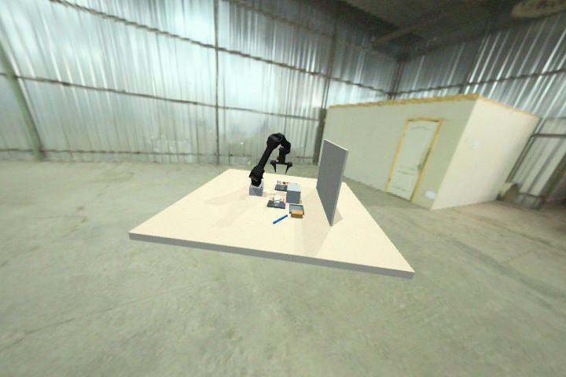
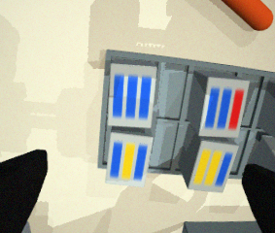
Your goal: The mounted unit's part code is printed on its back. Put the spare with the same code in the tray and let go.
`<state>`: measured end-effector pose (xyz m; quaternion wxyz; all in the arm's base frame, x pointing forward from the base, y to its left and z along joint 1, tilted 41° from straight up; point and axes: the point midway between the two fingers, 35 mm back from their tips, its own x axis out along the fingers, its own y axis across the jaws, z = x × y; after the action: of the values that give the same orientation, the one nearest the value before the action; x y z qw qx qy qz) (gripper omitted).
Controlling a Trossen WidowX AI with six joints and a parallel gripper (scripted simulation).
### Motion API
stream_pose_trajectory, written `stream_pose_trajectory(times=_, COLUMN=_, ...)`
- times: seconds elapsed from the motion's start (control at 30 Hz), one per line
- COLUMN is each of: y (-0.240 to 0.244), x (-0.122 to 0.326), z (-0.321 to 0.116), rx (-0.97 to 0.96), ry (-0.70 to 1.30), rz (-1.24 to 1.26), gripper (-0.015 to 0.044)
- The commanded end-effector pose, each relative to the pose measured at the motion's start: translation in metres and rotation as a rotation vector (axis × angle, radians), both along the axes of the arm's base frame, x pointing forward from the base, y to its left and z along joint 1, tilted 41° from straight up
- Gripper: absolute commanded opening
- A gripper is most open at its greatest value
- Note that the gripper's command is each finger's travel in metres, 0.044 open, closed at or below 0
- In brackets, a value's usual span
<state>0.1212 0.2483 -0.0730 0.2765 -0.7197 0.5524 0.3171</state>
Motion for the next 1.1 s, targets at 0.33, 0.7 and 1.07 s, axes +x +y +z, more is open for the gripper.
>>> stream_pose_trajectory(times=0.33, y=-0.017, x=-0.001, z=-0.038, rx=-0.001, ry=0.014, rz=0.01, gripper=0.03)
stream_pose_trajectory(times=0.7, y=-0.024, x=0.002, z=-0.048, rx=-0.001, ry=0.014, rz=0.01, gripper=0.03)
stream_pose_trajectory(times=1.07, y=-0.035, x=0.006, z=-0.062, rx=-0.001, ry=0.014, rz=0.01, gripper=0.03)
